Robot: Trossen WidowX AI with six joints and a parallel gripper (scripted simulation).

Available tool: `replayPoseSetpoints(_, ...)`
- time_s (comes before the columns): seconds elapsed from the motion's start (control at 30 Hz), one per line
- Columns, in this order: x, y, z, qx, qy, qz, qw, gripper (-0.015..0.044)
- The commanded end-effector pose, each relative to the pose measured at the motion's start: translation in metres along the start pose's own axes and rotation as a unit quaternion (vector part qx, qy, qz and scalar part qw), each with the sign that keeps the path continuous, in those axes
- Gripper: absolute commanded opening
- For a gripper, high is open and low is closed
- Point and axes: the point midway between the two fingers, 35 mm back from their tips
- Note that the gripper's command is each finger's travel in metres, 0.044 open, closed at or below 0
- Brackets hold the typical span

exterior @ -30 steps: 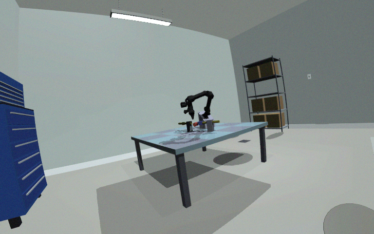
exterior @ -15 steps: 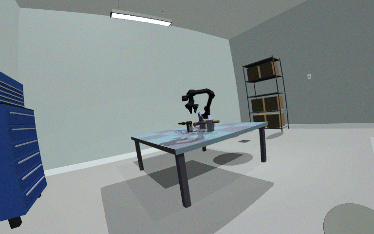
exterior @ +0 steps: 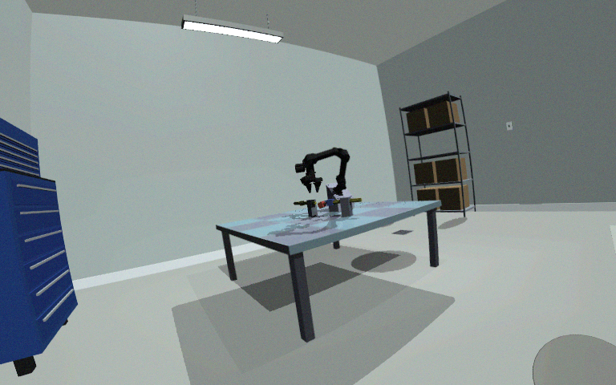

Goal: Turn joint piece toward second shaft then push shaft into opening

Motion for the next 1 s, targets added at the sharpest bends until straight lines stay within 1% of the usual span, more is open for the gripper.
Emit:
replayPoseSetpoints(0.0, -0.003, -0.003, -0.002, 0.001, -0.006, 0.001, 1.000, 0.0440)
replayPoseSetpoints(0.47, -0.010, -0.003, -0.002, -0.183, -0.006, 0.000, 0.983, 0.0440)
replayPoseSetpoints(0.97, -0.017, -0.003, -0.003, -0.383, -0.006, -0.001, 0.924, 0.0440)
Point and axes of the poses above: the point midway between the two fingers, 35 mm back from their tips, its own x axis back along the fingers, its own y axis across the jaws, z = x × y, and after that the axes turned 10 degrees about x, right-handed
